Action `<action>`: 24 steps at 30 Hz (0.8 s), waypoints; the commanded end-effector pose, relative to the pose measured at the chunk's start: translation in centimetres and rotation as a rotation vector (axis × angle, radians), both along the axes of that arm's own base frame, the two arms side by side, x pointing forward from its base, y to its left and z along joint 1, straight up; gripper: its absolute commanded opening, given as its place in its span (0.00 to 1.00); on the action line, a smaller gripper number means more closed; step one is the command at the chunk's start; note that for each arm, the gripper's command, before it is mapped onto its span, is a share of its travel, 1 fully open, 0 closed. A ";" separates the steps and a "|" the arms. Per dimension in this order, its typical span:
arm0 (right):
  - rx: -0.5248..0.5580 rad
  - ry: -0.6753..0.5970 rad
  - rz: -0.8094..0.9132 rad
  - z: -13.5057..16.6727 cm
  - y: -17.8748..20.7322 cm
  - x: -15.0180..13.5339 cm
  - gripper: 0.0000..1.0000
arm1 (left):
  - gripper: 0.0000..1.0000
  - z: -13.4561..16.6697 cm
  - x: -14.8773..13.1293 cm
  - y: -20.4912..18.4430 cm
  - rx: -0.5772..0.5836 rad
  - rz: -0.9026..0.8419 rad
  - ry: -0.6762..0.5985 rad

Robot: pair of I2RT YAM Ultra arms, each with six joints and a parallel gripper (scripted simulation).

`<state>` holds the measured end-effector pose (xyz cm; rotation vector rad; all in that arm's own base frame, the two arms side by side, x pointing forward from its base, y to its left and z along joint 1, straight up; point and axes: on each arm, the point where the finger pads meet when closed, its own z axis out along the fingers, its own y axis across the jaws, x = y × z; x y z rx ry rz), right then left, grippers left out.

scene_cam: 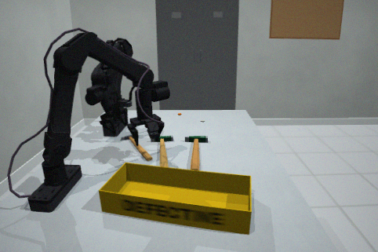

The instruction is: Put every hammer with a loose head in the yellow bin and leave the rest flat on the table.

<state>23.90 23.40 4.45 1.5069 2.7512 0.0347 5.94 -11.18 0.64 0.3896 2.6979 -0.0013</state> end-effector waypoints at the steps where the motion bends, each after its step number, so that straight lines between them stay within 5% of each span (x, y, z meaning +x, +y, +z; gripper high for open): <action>1: -0.002 0.007 0.055 0.2 0.4 -0.1 0.66 | 1.00 -0.1 0.4 0.7 0.043 -0.023 -0.026; 3: 0.004 0.005 0.130 0.2 0.5 0.0 0.43 | 1.00 0.2 0.2 0.4 0.046 -0.061 -0.009; 4: 0.010 0.004 0.185 0.2 0.7 0.1 0.41 | 1.00 0.5 0.1 0.3 0.053 -0.087 0.003; 24: 0.084 -0.045 0.916 -0.3 3.9 1.6 0.41 | 1.00 8.2 -0.6 -3.2 -0.075 -0.485 0.050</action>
